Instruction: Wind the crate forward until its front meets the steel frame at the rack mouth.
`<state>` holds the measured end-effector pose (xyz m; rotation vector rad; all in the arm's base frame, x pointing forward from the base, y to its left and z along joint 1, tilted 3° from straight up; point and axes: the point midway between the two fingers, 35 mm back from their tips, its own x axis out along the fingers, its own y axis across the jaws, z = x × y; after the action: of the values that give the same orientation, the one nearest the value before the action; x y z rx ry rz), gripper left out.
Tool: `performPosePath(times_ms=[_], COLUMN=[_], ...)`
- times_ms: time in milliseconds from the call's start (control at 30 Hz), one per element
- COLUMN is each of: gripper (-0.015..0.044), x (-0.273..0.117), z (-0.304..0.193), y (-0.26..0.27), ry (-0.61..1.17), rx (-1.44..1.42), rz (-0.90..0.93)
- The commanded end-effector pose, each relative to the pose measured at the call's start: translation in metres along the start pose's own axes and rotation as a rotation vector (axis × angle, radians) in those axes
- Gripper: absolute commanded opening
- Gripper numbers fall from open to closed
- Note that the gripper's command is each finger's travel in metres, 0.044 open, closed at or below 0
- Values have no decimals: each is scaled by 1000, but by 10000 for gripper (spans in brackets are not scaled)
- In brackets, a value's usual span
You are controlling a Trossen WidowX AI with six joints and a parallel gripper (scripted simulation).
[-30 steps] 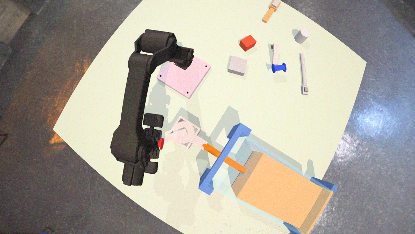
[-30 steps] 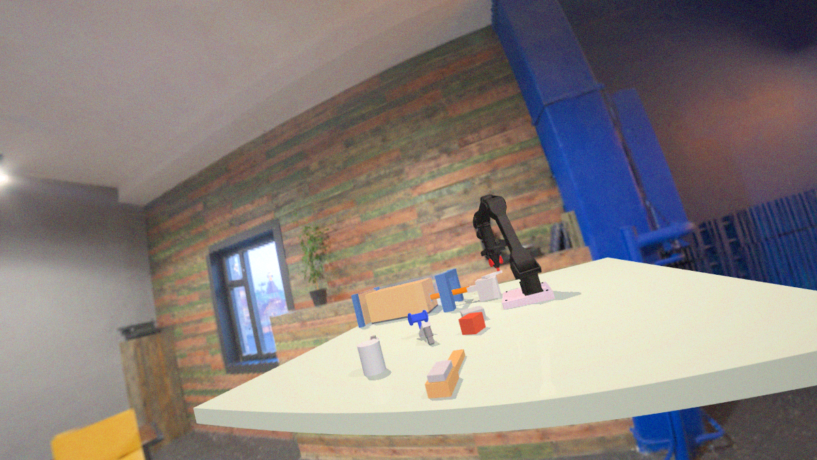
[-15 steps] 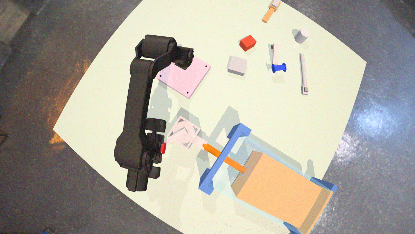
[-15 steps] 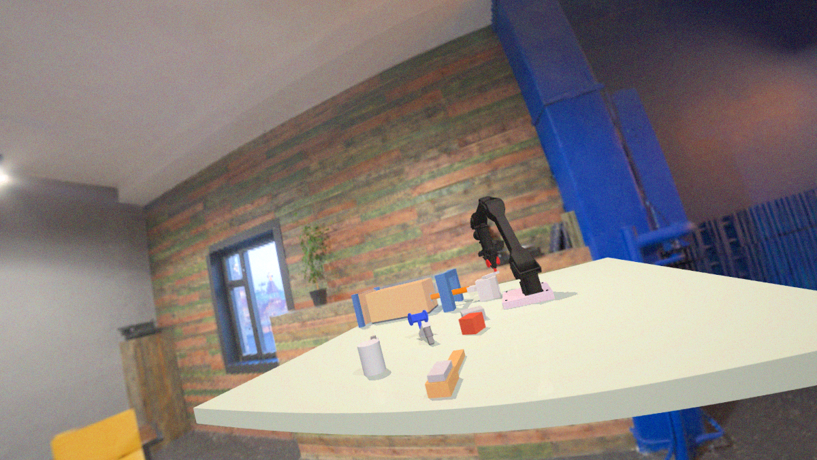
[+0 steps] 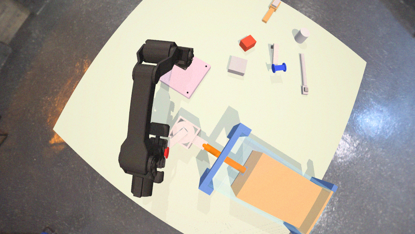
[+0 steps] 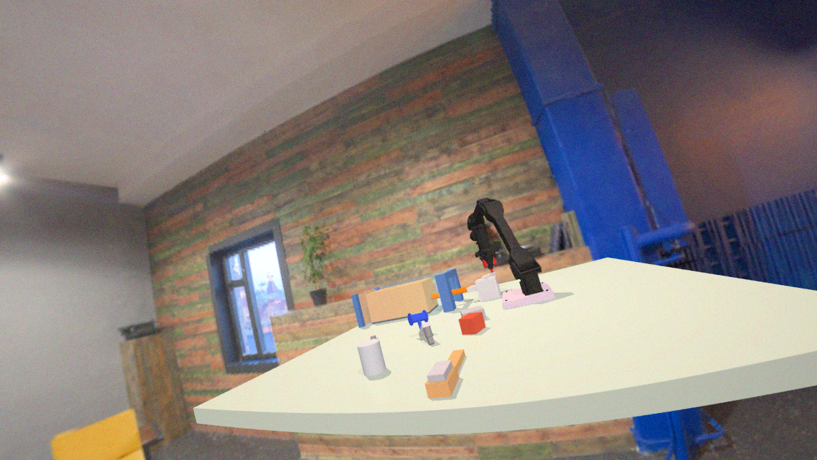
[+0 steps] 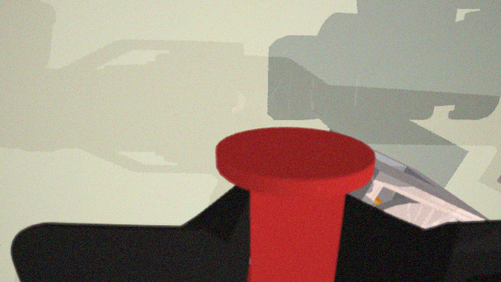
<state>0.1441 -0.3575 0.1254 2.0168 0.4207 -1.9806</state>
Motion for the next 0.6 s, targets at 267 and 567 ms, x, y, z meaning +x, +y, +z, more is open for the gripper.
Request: performPosePath(times_ms=[267,567], gripper=[0,0], x=[1,1], z=[-23,-32], y=[14,17], ry=[21,22], rx=[-20,-20], rz=[19,19])
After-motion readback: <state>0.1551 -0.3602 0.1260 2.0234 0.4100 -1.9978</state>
